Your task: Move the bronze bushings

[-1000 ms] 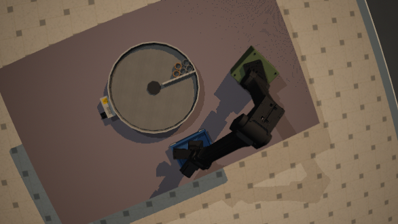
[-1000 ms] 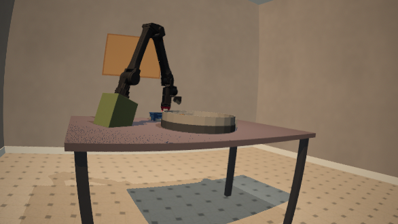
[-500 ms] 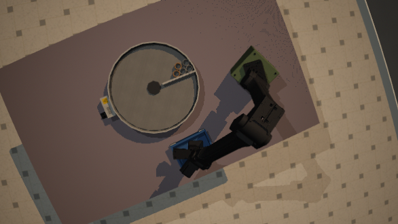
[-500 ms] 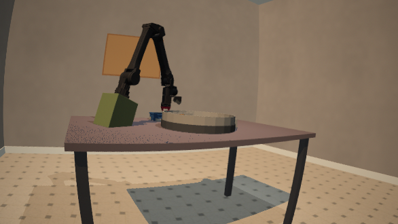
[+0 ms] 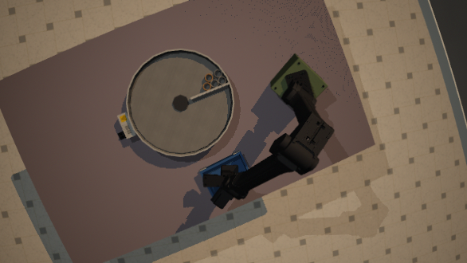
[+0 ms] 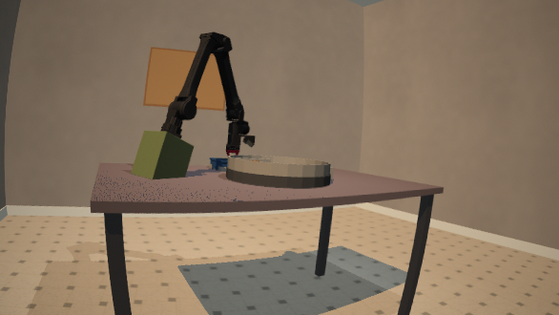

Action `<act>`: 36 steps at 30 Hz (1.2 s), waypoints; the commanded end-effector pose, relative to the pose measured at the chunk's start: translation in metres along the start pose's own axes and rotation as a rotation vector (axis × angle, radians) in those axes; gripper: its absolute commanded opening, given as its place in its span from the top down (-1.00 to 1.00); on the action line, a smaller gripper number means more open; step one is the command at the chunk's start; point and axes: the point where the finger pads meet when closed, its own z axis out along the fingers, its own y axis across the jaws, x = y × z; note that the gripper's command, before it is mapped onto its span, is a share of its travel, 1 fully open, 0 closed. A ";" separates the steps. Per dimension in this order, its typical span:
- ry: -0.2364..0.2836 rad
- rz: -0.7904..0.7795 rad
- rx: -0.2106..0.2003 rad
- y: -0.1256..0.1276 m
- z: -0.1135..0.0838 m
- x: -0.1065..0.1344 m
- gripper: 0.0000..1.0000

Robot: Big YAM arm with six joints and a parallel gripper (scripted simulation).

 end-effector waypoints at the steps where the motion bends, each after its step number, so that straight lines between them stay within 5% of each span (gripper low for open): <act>1: -0.017 -0.008 -0.022 0.013 -0.002 -0.010 1.00; 36: -0.025 -0.007 -0.034 0.018 -0.006 -0.011 1.00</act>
